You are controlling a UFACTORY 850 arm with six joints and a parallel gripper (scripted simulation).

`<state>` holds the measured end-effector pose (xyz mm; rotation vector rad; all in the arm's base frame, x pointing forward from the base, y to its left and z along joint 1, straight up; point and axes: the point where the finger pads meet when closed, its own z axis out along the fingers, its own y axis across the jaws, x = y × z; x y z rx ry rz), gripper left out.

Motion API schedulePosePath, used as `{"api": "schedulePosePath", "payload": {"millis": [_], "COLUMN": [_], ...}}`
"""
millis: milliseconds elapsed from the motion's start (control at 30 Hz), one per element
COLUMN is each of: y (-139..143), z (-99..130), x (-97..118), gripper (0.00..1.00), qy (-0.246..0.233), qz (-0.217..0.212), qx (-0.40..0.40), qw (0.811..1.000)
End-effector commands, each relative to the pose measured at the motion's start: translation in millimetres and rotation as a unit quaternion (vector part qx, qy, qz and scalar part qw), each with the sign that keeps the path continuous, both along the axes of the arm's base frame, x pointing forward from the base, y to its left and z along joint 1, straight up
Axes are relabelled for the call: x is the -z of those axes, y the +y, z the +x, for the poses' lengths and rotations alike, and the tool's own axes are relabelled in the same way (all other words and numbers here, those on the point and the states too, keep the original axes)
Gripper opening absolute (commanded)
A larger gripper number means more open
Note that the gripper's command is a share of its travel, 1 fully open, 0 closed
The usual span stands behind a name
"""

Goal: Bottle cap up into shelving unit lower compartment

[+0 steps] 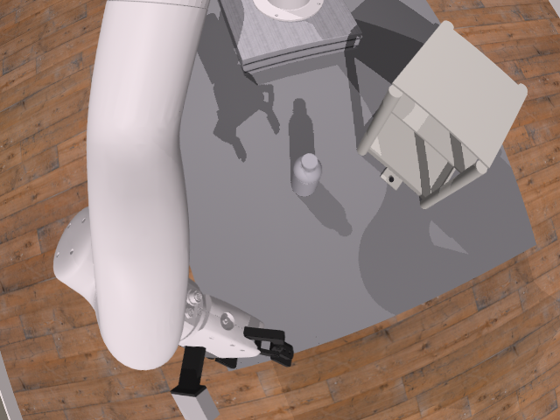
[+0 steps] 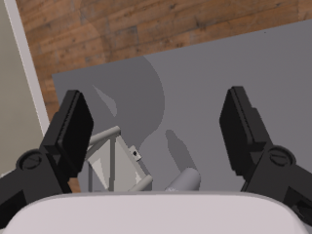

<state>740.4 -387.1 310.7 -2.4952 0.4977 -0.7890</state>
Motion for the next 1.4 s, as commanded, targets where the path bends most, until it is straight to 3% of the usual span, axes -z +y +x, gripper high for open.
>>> {"api": "schedulePosePath", "payload": {"millis": [0,333,600,800,867,933,1367], "y": [0,6,43,89,89,106,190], "z": [0,-3,-30,-74,-74,-92,-221], "x": [-7,-4,11,29,29,35,65], "gripper": [1.0,1.0,1.0,1.0,1.0,1.0,1.0], "qy": [-0.001,0.006,0.053,0.108,0.108,0.127,0.208], "qz": [-0.001,-0.007,-0.046,-0.101,-0.101,-0.123,-0.254], "qx": [0.0,-0.006,-0.051,-0.116,-0.116,-0.143,-0.321], "qw": [1.0,1.0,0.996,0.982,0.982,0.974,0.889]}}
